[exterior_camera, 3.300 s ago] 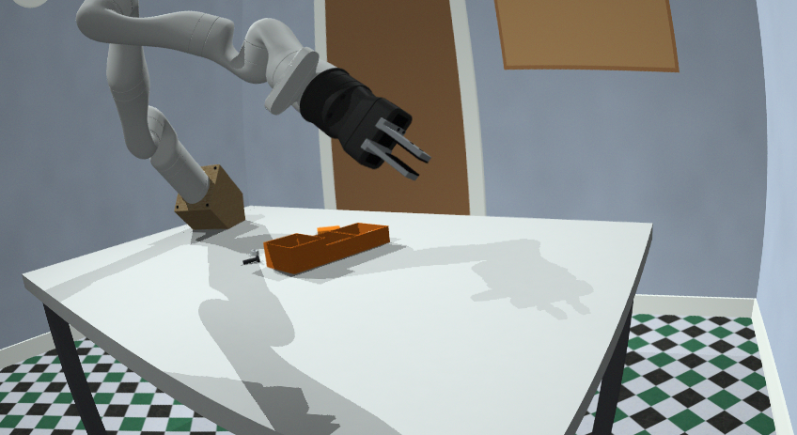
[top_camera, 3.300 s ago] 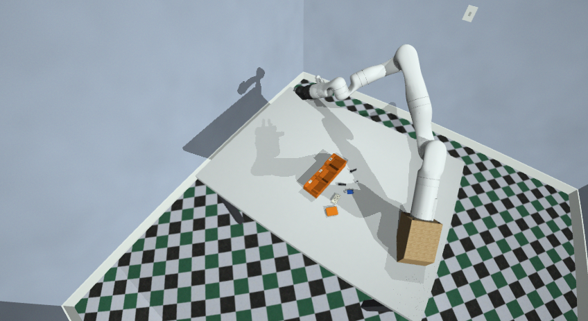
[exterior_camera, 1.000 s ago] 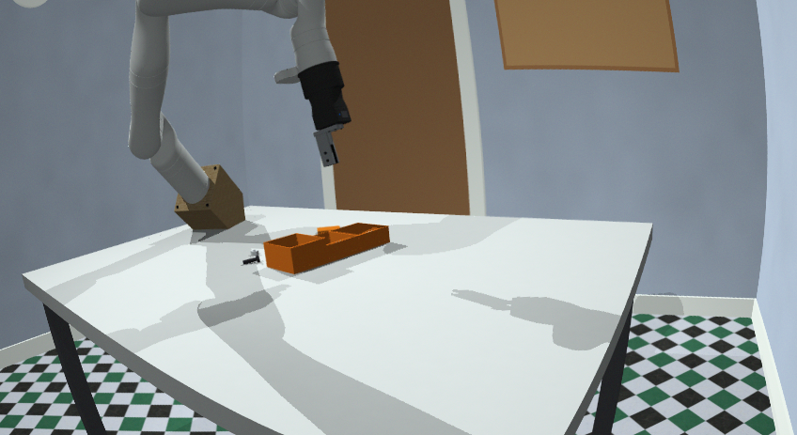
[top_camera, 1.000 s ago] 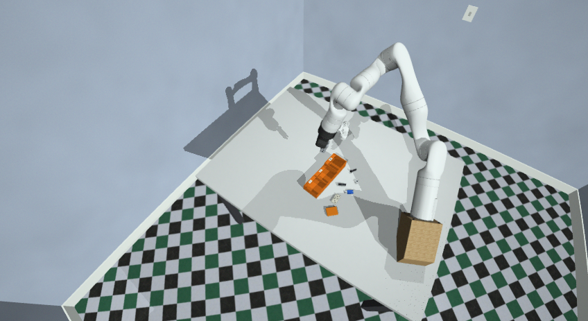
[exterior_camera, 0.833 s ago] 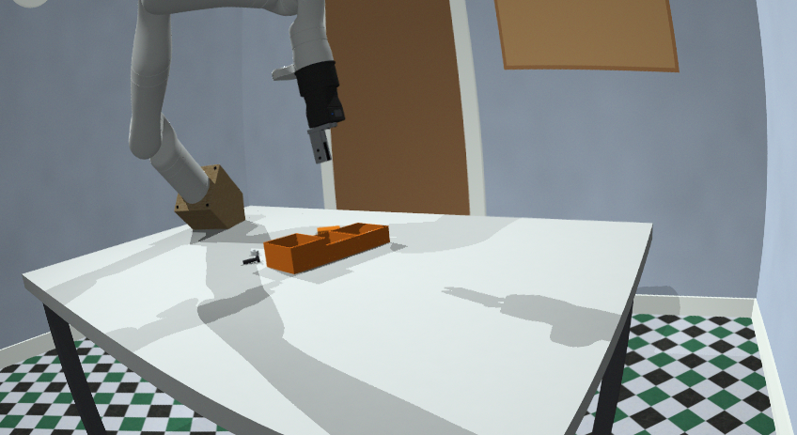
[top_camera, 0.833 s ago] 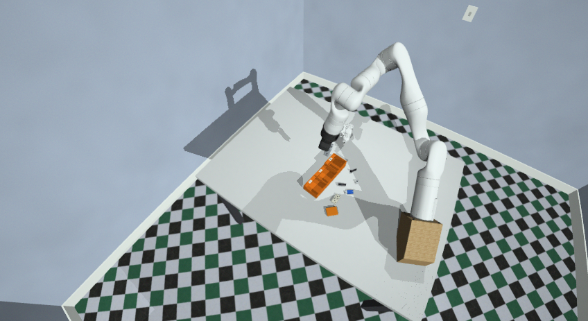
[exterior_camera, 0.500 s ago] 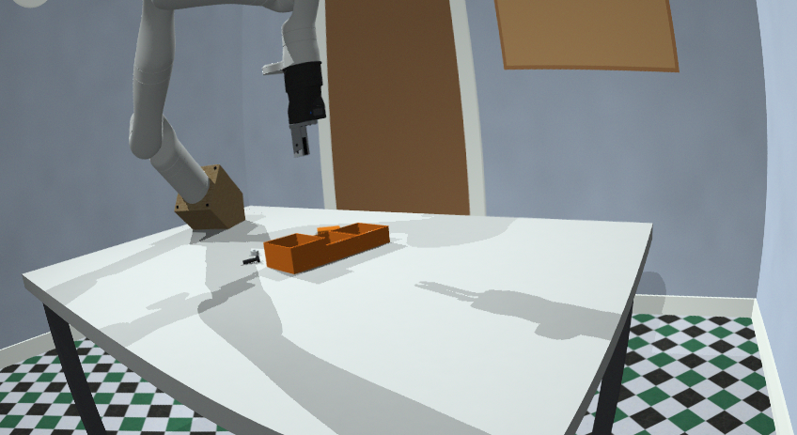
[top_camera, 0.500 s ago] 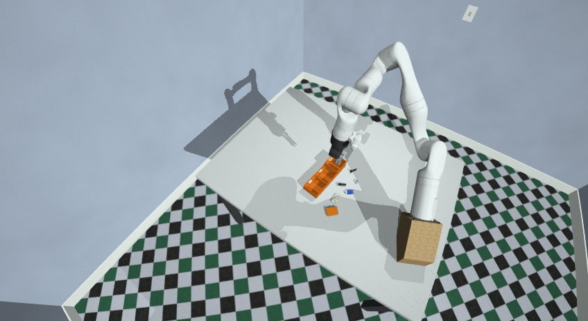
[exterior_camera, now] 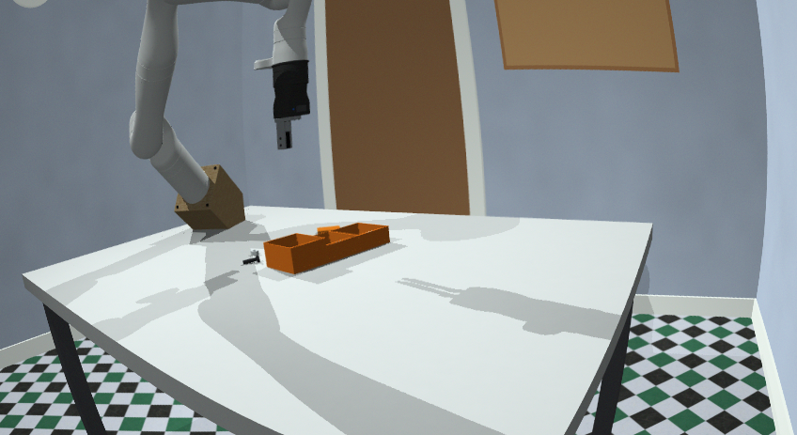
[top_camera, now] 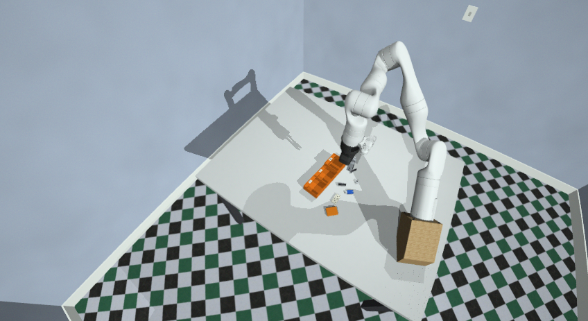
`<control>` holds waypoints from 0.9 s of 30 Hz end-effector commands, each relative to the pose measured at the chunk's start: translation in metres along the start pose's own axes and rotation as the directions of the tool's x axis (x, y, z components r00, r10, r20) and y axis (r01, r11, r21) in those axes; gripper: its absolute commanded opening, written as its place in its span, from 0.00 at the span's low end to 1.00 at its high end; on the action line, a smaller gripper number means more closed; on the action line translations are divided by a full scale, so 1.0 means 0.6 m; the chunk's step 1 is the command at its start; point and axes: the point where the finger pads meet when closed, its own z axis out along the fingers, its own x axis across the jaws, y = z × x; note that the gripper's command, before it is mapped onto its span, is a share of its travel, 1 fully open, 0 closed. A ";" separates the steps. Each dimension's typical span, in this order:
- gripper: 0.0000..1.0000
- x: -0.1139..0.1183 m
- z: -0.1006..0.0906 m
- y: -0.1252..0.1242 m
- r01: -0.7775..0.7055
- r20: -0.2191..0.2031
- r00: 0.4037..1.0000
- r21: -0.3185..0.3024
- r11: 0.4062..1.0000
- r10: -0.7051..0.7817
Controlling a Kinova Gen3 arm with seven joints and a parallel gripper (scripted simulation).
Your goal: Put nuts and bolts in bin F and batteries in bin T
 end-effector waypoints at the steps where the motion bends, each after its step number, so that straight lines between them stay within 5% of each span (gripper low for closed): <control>1: 0.31 0.001 -0.002 -0.001 0.003 -0.001 1.000 -0.003 1.000 -0.003; 7: 0.31 -0.006 0.007 0.007 0.053 -0.001 0.999 -0.003 0.999 -0.053; 11: 0.31 -0.035 0.043 0.038 0.250 0.000 0.968 -0.003 0.968 -0.250; 22: 0.31 -0.115 0.142 0.123 0.637 0.012 0.771 -0.024 0.770 -0.637; 24: 0.31 -0.115 0.142 0.123 0.637 0.012 0.771 -0.024 0.770 -0.637; 27: 0.31 -0.137 0.169 0.147 0.758 0.014 0.652 -0.017 0.652 -0.758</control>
